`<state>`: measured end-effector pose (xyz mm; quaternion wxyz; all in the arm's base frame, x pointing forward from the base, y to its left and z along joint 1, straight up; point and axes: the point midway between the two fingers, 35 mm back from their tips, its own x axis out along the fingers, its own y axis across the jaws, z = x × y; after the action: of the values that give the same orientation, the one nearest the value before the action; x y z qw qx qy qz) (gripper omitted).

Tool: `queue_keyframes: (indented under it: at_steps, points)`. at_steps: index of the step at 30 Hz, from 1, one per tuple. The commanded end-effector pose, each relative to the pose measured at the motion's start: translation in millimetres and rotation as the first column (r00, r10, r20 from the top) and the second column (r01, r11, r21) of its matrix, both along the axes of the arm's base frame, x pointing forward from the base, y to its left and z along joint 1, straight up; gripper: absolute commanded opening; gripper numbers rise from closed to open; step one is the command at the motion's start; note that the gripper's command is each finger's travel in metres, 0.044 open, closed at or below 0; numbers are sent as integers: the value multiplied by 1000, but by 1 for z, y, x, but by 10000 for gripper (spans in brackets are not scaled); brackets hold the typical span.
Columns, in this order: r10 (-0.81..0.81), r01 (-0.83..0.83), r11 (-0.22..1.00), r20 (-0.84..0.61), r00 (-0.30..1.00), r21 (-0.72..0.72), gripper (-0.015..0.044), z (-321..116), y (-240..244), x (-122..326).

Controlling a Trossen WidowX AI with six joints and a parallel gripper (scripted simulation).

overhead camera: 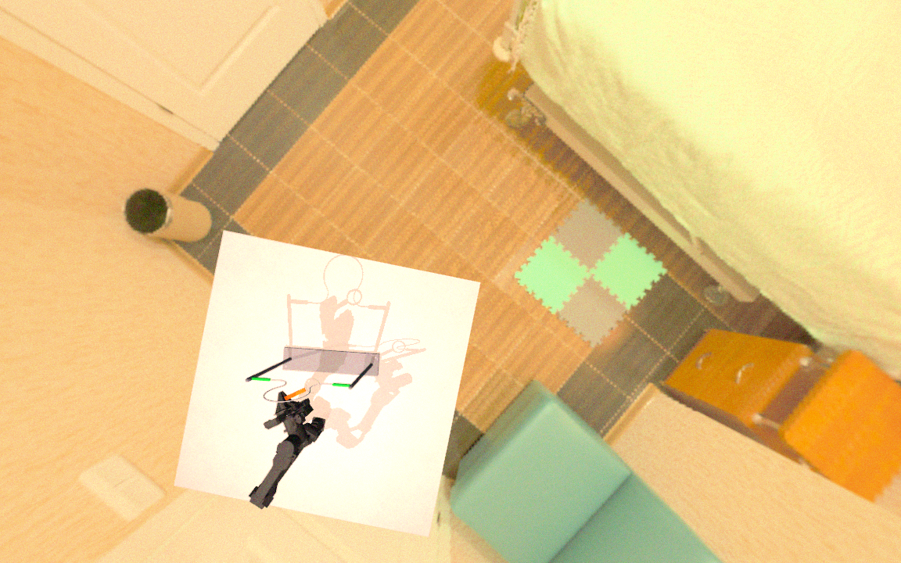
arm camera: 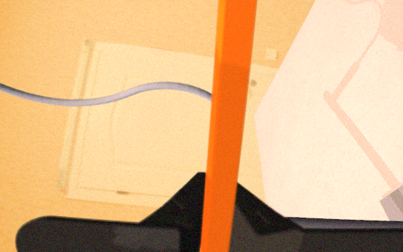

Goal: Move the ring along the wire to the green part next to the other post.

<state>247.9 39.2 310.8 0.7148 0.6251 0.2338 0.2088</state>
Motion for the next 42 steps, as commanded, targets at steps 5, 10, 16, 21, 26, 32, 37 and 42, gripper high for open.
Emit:
queue_keyframes:
  at_steps: [5,10,16,21,26,32,37,42]
  points:
    - [13,-8,982,-26,1000,187,-150,31,1,-2]
    - [19,-5,956,-42,999,292,-150,48,-2,-2]
    - [27,-2,919,-58,998,394,-150,66,-6,-1]
    - [34,1,887,-68,997,462,-150,79,-11,-1]
    - [39,3,867,-75,996,498,-150,89,-16,-1]
    - [41,4,866,-78,996,500,-150,94,-19,0]
    - [41,2,876,-78,996,483,-150,96,-20,0]
    - [38,0,897,-77,996,442,-150,96,-20,0]
